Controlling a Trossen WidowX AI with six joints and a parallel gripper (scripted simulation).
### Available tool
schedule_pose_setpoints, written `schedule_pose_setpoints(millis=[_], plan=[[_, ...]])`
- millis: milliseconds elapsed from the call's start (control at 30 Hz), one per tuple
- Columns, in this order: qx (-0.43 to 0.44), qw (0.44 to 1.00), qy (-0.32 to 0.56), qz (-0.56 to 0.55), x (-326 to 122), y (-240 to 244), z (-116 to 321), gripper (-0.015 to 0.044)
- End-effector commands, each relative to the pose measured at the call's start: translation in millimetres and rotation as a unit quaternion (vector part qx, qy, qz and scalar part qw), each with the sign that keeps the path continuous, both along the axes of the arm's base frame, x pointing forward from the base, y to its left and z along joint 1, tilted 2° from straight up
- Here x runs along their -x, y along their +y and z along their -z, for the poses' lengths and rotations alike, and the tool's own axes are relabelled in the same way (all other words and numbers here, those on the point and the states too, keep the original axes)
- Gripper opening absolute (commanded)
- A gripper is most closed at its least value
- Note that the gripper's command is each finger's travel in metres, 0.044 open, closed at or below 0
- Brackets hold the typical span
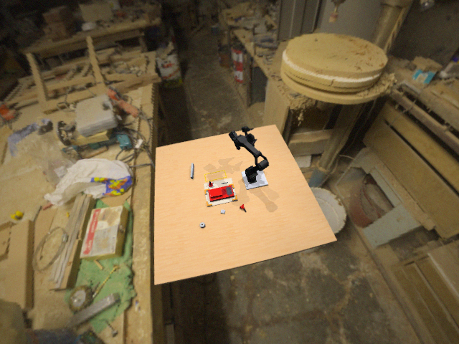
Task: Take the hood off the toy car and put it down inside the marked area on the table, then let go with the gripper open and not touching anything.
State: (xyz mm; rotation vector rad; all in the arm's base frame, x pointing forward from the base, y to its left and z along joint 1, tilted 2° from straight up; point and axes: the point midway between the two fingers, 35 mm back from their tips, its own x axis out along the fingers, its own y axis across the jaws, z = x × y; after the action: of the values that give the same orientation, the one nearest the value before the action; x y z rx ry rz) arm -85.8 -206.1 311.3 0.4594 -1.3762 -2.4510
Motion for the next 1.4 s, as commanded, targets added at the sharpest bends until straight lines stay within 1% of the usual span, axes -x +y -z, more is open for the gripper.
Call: schedule_pose_setpoints(millis=[0, 133, 233, 333, 467, 633, 800, 967, 1167, 1367], plan=[[-0.002, 1.0, 0.0, -0.002, -1, -1, 0, 0.044], [-0.053, 0.997, -0.004, -0.052, -18, -14, 8, 0.044], [-0.126, 0.984, -0.003, -0.127, -46, -30, 19, 0.044], [-0.199, 0.959, 0.007, -0.204, -78, -42, 30, 0.044], [-0.289, 0.907, 0.03, -0.306, -123, -51, 45, 0.044], [-0.388, 0.814, 0.075, -0.425, -182, -48, 63, 0.044], [-0.466, 0.694, 0.13, -0.533, -240, -30, 82, 0.044], [-0.522, 0.551, 0.194, -0.622, -294, 2, 101, 0.044], [-0.557, 0.355, 0.273, -0.699, -347, 57, 121, 0.044], [-0.555, 0.145, 0.346, -0.742, -385, 126, 140, 0.044]])
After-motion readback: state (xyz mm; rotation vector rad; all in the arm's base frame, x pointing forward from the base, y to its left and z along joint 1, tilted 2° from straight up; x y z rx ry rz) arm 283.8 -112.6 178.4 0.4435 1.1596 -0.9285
